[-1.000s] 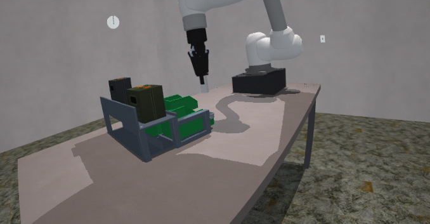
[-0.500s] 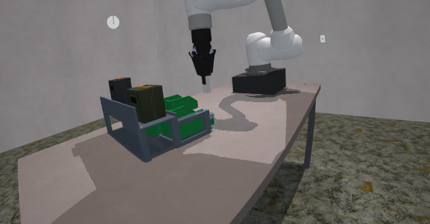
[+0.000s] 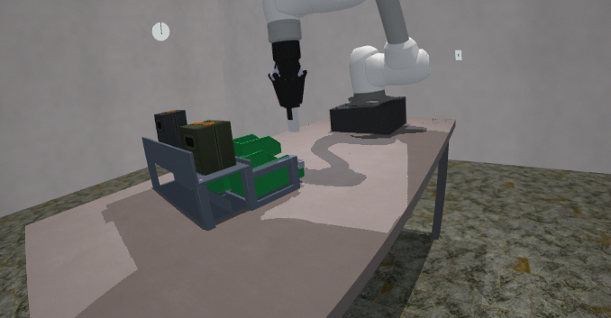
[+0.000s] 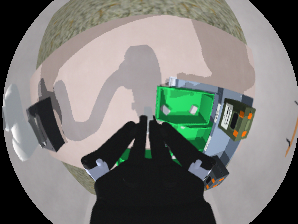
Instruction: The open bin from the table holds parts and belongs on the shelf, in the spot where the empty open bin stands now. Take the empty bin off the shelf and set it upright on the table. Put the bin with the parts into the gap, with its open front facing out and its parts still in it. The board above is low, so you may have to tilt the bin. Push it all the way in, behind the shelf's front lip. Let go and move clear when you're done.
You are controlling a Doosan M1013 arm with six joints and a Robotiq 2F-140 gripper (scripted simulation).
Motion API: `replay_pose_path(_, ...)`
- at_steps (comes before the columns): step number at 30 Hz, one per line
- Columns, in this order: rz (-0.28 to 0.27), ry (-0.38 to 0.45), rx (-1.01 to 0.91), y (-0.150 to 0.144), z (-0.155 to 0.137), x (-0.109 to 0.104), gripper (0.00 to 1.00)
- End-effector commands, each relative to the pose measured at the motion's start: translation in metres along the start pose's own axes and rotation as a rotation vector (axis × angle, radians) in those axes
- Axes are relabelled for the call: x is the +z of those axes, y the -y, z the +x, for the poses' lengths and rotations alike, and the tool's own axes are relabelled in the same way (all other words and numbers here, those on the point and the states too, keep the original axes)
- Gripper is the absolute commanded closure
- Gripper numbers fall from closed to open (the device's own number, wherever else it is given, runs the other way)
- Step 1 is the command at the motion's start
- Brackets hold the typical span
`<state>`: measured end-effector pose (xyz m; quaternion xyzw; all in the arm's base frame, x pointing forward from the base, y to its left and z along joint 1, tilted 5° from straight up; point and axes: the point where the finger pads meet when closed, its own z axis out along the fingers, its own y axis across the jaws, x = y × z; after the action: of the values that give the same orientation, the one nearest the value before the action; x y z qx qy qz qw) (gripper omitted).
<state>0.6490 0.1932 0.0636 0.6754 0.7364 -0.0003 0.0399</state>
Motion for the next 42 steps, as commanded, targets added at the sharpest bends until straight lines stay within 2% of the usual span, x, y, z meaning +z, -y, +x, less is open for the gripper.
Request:
replay_pose_path(1,-0.006,0.002,0.0,0.0,0.001,0.0,0.9)
replay_pose_path(20,-0.006,0.002,0.0,0.0,0.001,0.007,0.9)
replay_pose_path(32,-0.006,0.002,0.0,0.0,0.001,0.03,0.9)
replay_pose_path(42,-0.006,0.002,0.0,0.0,0.001,0.063,0.9)
